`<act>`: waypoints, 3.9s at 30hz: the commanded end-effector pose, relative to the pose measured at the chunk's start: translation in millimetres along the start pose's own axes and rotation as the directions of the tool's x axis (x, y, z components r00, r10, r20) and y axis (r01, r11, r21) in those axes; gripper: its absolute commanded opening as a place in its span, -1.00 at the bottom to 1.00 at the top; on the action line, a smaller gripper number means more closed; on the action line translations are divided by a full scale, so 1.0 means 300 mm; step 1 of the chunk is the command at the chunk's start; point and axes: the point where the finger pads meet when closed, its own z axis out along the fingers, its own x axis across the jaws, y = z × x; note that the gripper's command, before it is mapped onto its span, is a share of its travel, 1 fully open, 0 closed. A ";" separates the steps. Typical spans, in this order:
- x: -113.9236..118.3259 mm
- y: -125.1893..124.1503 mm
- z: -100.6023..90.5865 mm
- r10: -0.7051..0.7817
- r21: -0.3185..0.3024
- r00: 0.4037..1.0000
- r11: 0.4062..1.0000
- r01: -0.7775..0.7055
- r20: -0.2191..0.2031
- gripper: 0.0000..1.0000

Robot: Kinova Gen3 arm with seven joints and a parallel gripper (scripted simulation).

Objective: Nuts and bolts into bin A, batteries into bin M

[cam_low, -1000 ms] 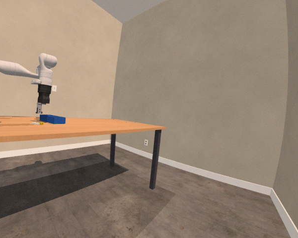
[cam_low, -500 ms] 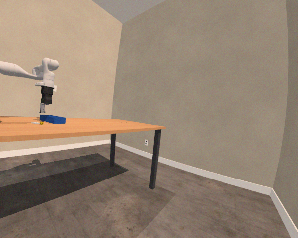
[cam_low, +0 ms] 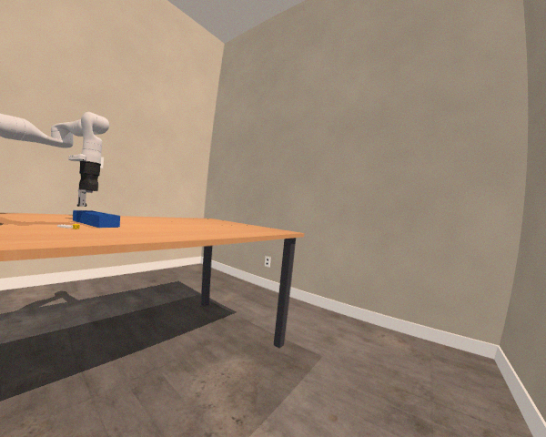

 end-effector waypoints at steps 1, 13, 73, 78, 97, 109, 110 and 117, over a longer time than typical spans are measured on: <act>0.057 0.056 -0.003 -0.156 0.005 0.988 0.988 0.156 0.005 -1.00; 0.197 0.184 -0.001 -0.578 0.005 0.816 0.816 0.578 0.000 -1.00; 0.202 0.182 0.142 -0.985 0.000 0.170 0.170 0.985 0.003 -1.00; 0.205 0.178 0.149 -0.985 -0.003 0.171 0.171 0.985 0.000 -1.00; 0.201 0.181 0.143 -0.985 -0.002 0.172 0.172 0.985 0.001 0.24; 0.203 0.174 0.129 -0.985 -0.005 0.171 0.171 0.985 -0.003 0.24; 0.204 0.177 0.122 -0.985 -0.005 0.172 0.172 0.985 -0.001 0.24; 0.203 0.181 0.089 -0.985 -0.005 0.174 0.174 0.985 -0.001 0.24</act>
